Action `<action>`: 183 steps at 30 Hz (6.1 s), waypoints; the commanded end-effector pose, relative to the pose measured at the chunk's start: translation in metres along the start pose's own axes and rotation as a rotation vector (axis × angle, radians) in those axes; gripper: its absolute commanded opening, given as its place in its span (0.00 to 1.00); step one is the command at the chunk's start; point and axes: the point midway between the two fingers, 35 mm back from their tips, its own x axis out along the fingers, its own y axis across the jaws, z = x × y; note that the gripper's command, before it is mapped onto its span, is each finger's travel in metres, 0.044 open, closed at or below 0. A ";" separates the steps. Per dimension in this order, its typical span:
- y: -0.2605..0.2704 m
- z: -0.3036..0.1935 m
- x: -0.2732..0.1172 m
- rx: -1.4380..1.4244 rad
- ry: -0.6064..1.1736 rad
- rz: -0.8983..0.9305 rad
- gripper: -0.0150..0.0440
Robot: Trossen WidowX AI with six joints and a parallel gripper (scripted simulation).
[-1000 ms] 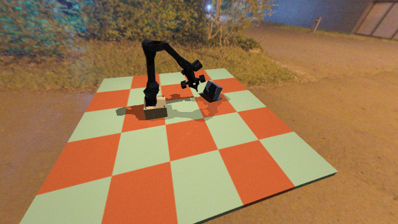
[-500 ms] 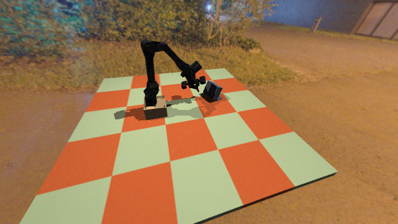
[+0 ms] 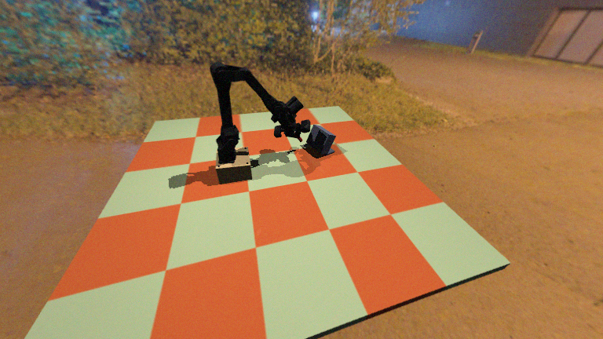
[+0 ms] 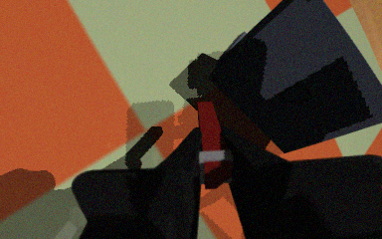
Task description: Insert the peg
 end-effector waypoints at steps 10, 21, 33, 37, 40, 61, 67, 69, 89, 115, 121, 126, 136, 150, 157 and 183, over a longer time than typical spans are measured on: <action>-0.003 -0.007 -0.003 0.118 -0.050 -0.050 0.25; -0.006 -0.012 -0.006 0.207 -0.093 -0.091 0.25; -0.009 -0.018 -0.011 0.302 -0.143 -0.133 0.25; -0.010 -0.019 -0.012 0.333 -0.160 -0.147 0.25; -0.011 -0.021 -0.014 0.356 -0.174 -0.157 0.25; -0.014 -0.030 -0.026 0.512 -0.271 -0.220 0.25; -0.015 -0.032 -0.030 0.554 -0.301 -0.236 0.25; -0.015 -0.033 -0.031 0.568 -0.311 -0.241 0.25; -0.020 -0.035 -0.033 0.645 -0.369 -0.269 0.25; -0.031 -0.030 -0.020 0.692 -0.408 -0.286 0.25; -0.034 -0.029 -0.017 0.703 -0.417 -0.289 0.25; -0.035 -0.028 -0.014 0.711 -0.425 -0.292 0.25; -0.038 -0.028 -0.009 0.726 -0.437 -0.296 0.25; -0.040 -0.027 -0.003 0.744 -0.454 -0.302 0.25; -0.041 -0.026 0.001 0.744 -0.455 -0.302 0.25; -0.045 -0.022 0.017 0.742 -0.451 -0.296 0.25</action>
